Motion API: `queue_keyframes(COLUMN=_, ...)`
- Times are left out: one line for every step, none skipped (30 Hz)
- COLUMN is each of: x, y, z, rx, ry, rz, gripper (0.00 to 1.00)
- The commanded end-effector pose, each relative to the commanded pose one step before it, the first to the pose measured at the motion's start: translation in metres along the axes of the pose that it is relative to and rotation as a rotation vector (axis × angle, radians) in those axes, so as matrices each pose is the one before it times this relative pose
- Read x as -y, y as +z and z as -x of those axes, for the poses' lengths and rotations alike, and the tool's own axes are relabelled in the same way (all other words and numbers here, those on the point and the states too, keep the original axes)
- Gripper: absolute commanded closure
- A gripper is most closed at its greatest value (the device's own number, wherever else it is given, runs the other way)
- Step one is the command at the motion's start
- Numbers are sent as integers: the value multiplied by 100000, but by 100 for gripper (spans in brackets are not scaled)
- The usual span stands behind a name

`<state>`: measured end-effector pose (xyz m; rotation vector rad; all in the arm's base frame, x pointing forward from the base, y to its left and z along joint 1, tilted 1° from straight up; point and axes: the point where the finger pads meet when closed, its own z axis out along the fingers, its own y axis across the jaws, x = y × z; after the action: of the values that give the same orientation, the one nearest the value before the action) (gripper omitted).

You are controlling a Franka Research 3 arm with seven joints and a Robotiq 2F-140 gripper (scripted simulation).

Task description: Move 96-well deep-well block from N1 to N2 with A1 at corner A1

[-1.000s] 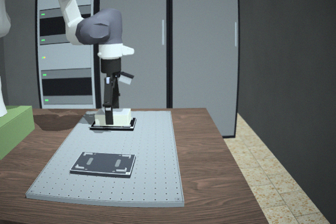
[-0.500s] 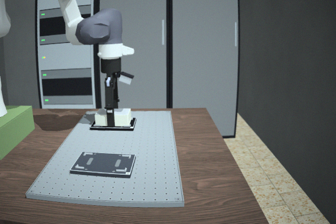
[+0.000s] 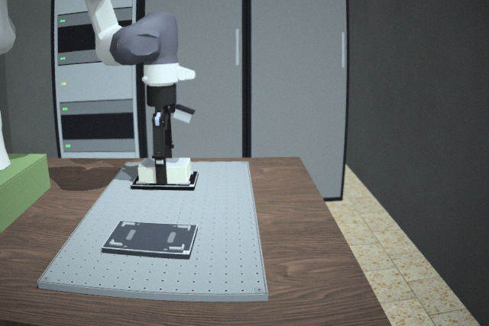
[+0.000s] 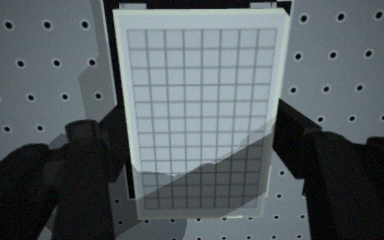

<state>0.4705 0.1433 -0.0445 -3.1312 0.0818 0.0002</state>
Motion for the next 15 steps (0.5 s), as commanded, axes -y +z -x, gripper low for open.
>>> queue_keyframes(x=107, y=-47, z=-129, rx=-314, ry=395, rz=-211, gripper=37)
queue_keyframes(x=0, y=0, z=0, rx=0, ry=0, rz=0, gripper=37)
queue_keyframes(x=0, y=-26, z=0, rx=0, ry=0, rz=0, gripper=38)
queue_keyframes(x=0, y=0, z=0, rx=0, ry=0, rz=0, gripper=38)
queue_keyframes(x=0, y=0, z=0, rx=0, ry=0, rz=0, gripper=38)
queue_keyframes(x=0, y=0, z=0, rx=0, ry=0, rz=0, gripper=38)
queue_keyframes(x=0, y=-26, z=0, rx=0, ry=0, rz=0, gripper=39)
queue_keyframes(x=0, y=0, z=0, rx=0, ry=0, rz=0, gripper=39)
queue_keyframes(x=0, y=0, z=0, rx=0, ry=0, rz=0, gripper=39)
queue_keyframes(x=0, y=0, z=0, rx=0, ry=0, rz=0, gripper=39)
queue_keyframes(x=0, y=-26, z=0, rx=0, ry=0, rz=0, gripper=40)
queue_keyframes(x=0, y=0, z=0, rx=0, ry=0, rz=0, gripper=40)
queue_keyframes(x=0, y=0, z=0, rx=0, ry=0, rz=0, gripper=40)
queue_keyframes(x=0, y=0, z=0, rx=0, ry=0, rz=0, gripper=40)
queue_keyframes(x=0, y=0, z=0, rx=0, ry=0, rz=0, gripper=40)
